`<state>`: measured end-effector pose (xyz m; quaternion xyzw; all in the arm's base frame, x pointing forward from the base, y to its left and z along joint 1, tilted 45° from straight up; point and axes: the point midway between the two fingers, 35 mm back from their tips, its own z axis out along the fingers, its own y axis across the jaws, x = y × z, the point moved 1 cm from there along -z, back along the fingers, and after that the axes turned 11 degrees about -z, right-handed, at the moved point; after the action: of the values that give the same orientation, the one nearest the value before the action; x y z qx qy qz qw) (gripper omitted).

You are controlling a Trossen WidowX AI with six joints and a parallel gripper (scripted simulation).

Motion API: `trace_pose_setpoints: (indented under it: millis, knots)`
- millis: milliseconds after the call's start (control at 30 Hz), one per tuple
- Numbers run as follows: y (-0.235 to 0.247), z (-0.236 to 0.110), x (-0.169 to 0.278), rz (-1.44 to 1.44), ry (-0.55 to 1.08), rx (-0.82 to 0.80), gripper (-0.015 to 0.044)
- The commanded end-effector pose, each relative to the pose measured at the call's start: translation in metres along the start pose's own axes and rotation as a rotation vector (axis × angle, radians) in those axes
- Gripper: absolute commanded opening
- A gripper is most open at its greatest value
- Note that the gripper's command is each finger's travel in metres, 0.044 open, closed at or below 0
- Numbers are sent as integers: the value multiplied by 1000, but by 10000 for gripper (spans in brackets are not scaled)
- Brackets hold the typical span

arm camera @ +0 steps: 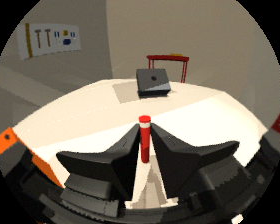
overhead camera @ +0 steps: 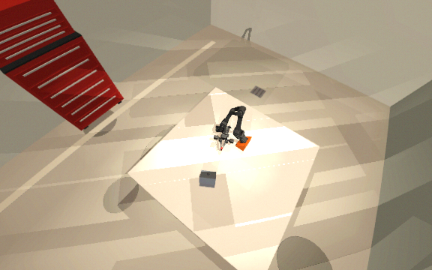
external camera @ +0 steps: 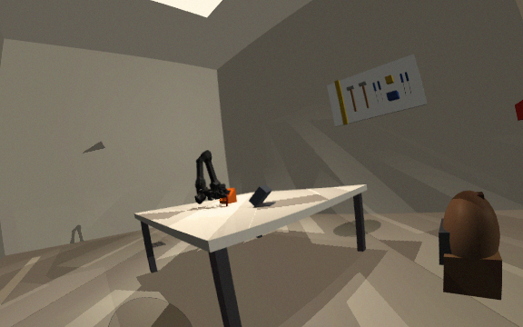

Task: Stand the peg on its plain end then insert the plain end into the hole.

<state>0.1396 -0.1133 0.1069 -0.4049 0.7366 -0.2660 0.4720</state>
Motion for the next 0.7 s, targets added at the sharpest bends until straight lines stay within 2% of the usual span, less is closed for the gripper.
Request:
trace_pose_setpoints:
  millis: [0, 667]
  knots:
    - [0, -1, 2, 0, 1, -1, 49]
    - [2, -4, 3, -13, -20, 14, 49]
